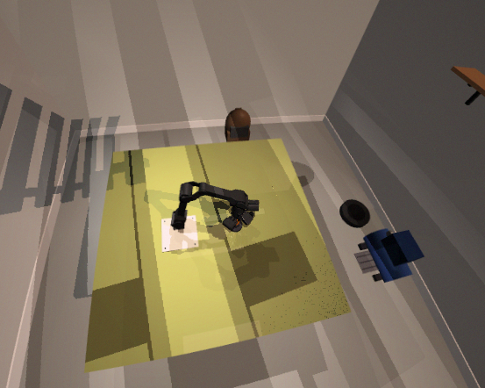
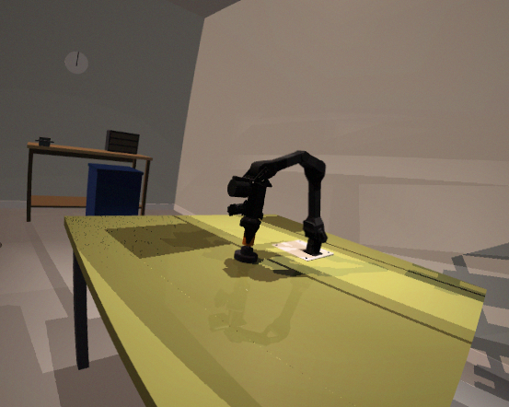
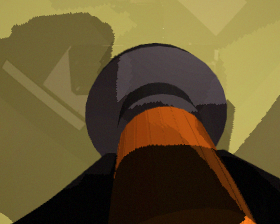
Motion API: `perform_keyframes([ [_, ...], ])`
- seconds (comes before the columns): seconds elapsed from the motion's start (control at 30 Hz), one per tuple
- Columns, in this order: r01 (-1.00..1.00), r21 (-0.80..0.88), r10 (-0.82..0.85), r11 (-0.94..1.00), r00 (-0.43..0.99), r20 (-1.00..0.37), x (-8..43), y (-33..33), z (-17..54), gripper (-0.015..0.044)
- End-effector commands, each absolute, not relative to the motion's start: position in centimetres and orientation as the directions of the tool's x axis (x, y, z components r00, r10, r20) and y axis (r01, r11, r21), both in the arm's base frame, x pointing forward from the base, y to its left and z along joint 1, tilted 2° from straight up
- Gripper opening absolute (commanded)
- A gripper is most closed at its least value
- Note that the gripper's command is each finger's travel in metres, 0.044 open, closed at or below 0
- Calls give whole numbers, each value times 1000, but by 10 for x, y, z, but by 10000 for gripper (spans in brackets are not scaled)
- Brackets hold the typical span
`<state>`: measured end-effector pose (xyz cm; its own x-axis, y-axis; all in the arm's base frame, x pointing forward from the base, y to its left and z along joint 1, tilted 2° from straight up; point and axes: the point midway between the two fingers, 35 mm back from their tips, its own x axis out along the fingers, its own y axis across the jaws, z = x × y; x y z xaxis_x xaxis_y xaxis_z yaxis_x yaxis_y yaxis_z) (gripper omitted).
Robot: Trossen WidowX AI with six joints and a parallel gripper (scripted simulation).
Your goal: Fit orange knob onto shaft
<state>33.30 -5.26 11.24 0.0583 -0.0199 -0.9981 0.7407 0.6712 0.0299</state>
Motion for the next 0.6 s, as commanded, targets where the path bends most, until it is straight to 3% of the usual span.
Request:
perform_keyframes([
  [0.0, 764, 33, -17, 644, 57, -998, 333, -52, 109, 0],
  [0.57, 748, 34, -20, 663, 63, -998, 333, -53, 101, 0],
])
